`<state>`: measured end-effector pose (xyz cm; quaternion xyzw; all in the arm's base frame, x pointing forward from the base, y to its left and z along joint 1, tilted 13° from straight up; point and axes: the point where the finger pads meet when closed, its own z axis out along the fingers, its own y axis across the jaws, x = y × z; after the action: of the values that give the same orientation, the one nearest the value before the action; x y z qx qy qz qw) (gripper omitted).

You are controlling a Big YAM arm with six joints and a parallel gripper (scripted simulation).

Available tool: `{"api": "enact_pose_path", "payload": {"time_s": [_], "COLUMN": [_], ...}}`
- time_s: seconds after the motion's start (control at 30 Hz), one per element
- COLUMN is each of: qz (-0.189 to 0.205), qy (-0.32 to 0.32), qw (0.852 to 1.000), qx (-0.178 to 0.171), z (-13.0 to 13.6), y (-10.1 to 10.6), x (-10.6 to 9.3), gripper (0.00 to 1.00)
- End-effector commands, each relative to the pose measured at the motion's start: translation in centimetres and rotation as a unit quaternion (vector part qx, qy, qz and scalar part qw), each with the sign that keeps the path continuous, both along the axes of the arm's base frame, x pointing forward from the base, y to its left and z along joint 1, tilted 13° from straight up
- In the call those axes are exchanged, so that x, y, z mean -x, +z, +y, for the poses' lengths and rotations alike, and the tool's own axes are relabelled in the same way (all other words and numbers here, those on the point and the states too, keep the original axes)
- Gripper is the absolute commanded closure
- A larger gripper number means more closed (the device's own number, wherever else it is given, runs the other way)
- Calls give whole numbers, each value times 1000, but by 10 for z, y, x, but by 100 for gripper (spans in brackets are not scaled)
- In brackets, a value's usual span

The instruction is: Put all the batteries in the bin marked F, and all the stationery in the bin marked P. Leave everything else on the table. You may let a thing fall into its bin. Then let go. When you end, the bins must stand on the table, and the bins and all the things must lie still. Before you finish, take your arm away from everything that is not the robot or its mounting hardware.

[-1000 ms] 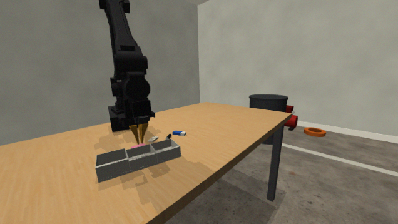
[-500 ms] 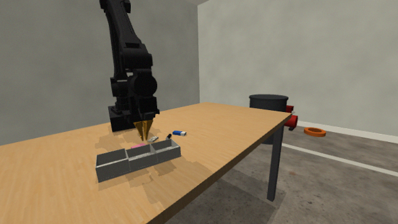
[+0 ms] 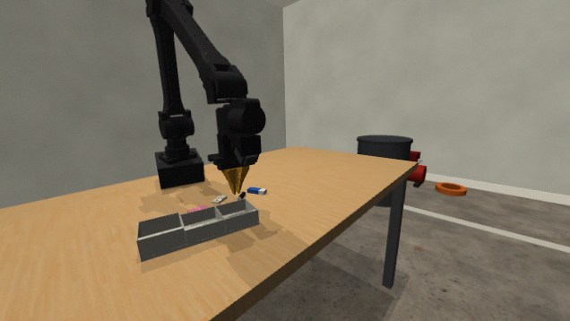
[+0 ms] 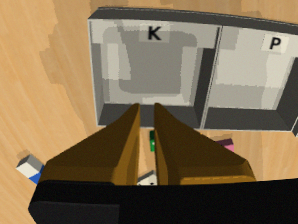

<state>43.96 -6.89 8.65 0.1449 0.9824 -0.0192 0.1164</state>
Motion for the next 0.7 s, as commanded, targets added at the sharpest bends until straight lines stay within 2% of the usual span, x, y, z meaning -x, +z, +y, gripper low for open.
{"api": "enact_pose_path", "payload": {"time_s": [0.0,0.07,0.2,0.3,0.53,0.6,0.63,0.67], "qz": [-17,-13,-13,-5,-4,-4,-11,-7], "qy": [-20,-31,-31,-20,-27,-27,-26,-27], "qw": [1000,999,999,1000,1000,1000,1000,1000], "qx": [-1,-1,-2,-3,-3,-3,-2,-3], "z": [-1,-11,-12,0,-9,-9,-11,-11], "y": [16,13,11,-10,-28,-28,-26,-32], "x": [-21,-16,-15,-8,-10,-10,-17,-13], "gripper": [92,92,92,92,92,92,92,92]}}
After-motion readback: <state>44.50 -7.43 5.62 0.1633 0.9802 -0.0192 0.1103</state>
